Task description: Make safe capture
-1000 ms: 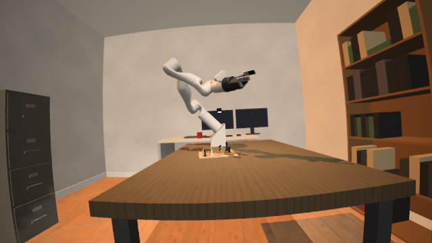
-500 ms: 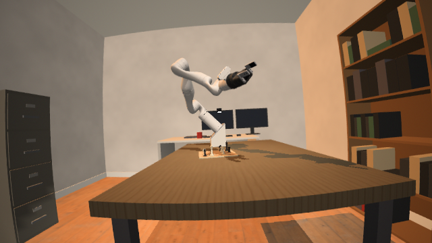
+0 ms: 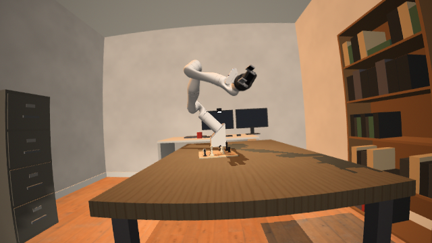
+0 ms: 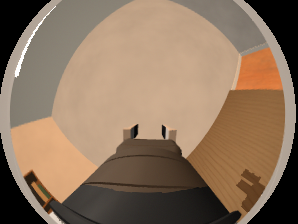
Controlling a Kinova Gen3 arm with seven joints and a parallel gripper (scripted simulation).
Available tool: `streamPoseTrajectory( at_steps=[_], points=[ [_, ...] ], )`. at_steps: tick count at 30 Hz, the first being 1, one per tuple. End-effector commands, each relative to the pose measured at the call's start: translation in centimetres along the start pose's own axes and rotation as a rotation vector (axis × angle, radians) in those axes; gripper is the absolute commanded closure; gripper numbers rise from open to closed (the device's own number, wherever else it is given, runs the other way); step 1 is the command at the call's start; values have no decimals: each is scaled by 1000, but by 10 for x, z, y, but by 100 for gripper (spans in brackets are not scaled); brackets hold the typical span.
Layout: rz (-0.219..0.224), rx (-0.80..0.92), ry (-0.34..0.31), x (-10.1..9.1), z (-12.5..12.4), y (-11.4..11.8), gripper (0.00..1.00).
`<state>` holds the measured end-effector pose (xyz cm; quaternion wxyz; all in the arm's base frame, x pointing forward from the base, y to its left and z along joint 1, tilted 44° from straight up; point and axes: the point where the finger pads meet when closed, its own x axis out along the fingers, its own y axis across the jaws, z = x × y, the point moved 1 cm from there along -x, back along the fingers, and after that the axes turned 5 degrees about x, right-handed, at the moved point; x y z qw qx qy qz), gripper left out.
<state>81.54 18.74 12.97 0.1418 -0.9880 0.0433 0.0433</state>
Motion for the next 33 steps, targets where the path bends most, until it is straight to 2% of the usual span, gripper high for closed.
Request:
streamPoseTrajectory(
  at_steps=[1, 5, 7, 14, 22, 24, 33],
  points=[
    [42, 12, 19, -1, 30, 5, 0],
    [157, 51, 91, -3, 41, 31, 0],
    [157, 51, 91, -3, 41, 31, 0],
    [382, 97, 198, -28, 71, 84, 0],
    [654, 117, 282, -86, 119, 145, 0],
    [654, 117, 282, -86, 119, 145, 0],
    [945, 99, 326, -171, 177, 200, 0]
  ],
)
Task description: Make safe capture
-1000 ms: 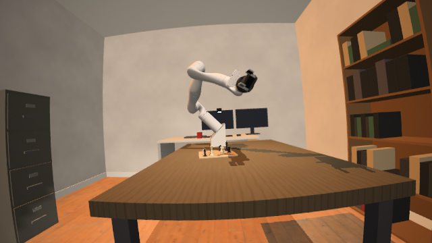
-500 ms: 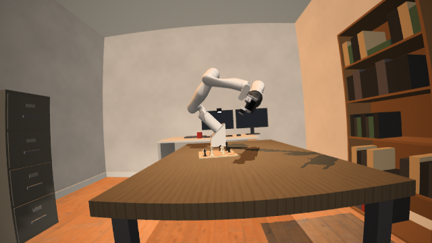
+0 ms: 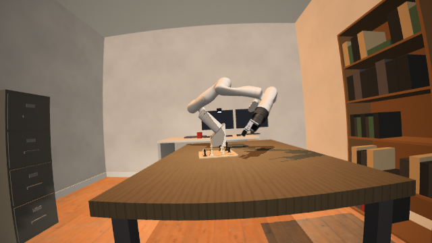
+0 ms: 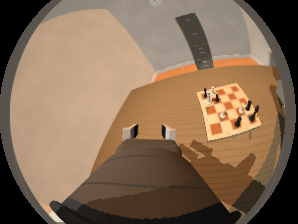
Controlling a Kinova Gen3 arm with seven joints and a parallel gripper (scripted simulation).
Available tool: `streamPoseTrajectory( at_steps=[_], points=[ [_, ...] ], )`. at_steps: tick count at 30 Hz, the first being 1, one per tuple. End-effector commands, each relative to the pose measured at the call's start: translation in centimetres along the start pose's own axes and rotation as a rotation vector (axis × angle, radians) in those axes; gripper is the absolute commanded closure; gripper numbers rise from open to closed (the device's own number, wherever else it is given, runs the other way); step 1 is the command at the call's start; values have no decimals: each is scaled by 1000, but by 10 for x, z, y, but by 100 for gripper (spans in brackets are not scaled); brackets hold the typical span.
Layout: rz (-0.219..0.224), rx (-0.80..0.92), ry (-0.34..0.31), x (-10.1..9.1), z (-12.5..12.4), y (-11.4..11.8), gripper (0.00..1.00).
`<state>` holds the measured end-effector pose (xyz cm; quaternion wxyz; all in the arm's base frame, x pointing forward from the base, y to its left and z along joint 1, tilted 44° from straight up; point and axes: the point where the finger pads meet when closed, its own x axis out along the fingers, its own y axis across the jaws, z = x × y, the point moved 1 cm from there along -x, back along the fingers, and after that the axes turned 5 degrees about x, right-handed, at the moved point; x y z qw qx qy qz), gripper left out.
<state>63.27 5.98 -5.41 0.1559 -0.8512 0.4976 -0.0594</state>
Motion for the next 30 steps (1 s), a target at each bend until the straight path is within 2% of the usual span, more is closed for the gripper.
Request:
streamPoseTrajectory(
  at_steps=[1, 6, 8, 13, 18, 23, 25, 30],
  points=[
    [54, -30, 13, -11, 20, 36, 0],
    [186, -65, 39, -27, 32, 91, 0],
    [186, -65, 39, -27, 32, 91, 0],
    [298, -103, 58, -45, 41, 137, 0],
    [387, -137, 70, -61, 47, 174, 0],
    [453, -167, 78, -75, 52, 201, 0],
    [453, -167, 78, -75, 52, 201, 0],
    [498, -188, 83, -84, 54, 219, 0]
  ],
)
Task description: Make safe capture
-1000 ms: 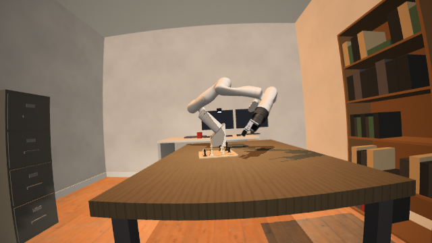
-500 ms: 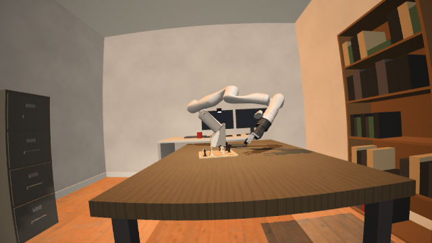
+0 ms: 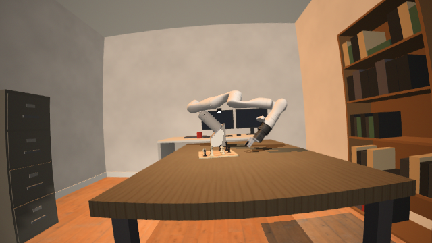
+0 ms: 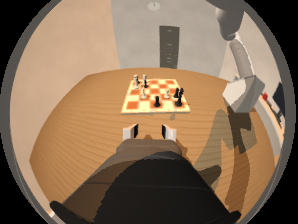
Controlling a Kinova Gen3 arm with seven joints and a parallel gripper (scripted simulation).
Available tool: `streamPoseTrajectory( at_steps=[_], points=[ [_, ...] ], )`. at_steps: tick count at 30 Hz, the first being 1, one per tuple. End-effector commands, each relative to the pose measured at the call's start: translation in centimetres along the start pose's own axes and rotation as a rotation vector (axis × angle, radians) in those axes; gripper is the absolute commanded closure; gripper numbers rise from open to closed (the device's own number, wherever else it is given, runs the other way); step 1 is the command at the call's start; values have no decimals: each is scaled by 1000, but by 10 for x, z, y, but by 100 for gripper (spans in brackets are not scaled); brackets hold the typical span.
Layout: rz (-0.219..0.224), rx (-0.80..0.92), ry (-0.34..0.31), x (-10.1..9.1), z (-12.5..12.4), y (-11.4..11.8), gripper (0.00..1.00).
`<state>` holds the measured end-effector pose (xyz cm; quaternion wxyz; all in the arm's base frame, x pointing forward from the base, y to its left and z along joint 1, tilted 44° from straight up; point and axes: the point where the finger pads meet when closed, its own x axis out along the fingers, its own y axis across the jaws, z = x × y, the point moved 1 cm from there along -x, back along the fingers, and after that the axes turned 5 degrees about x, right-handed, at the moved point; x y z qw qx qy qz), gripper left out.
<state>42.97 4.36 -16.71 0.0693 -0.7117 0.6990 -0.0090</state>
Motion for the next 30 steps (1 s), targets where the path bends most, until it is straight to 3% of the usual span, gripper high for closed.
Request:
streamPoseTrajectory(
  at_steps=[1, 10, 30],
  points=[
    [12, -10, 4, 0, 4, 10, 0],
    [43, -26, 8, -1, 8, 23, 0],
    [45, -27, 9, -1, 8, 24, 0]
  ],
)
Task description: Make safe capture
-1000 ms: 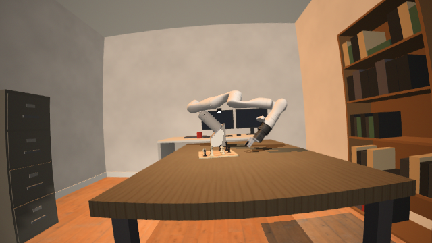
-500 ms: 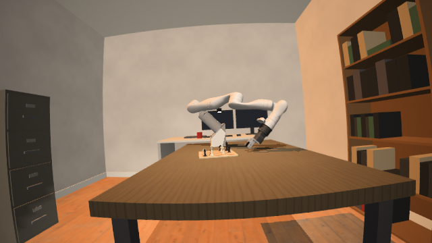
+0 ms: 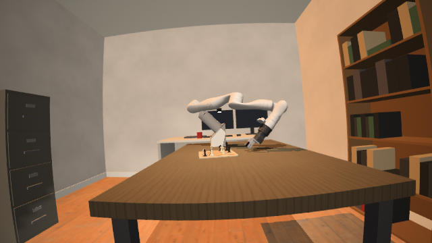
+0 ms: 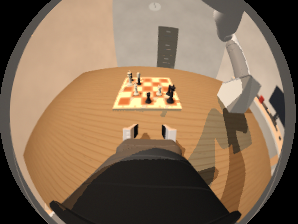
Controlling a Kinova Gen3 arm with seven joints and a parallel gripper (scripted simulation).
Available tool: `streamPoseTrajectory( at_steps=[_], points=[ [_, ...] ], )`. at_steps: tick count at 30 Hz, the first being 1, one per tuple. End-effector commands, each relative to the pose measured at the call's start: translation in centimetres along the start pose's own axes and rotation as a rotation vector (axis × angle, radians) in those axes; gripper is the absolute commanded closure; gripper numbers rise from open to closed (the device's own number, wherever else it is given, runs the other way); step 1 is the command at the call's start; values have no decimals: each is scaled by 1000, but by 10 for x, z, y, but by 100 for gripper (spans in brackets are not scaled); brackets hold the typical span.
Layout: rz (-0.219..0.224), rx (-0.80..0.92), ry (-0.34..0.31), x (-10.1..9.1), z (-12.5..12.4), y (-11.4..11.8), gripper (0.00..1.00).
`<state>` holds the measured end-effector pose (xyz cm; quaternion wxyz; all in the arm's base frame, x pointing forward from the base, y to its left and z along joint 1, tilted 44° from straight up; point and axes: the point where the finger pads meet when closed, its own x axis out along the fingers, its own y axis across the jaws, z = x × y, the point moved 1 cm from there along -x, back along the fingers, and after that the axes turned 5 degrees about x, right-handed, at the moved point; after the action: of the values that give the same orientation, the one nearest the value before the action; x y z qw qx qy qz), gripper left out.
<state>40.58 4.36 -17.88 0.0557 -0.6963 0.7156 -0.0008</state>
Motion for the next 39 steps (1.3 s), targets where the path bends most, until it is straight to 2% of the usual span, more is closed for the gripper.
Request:
streamPoseTrajectory(
  at_steps=[1, 39],
  points=[
    [-1, 2, -1, -1, -1, -1, 0],
    [-1, 2, -1, -5, -4, -1, 0]
  ],
)
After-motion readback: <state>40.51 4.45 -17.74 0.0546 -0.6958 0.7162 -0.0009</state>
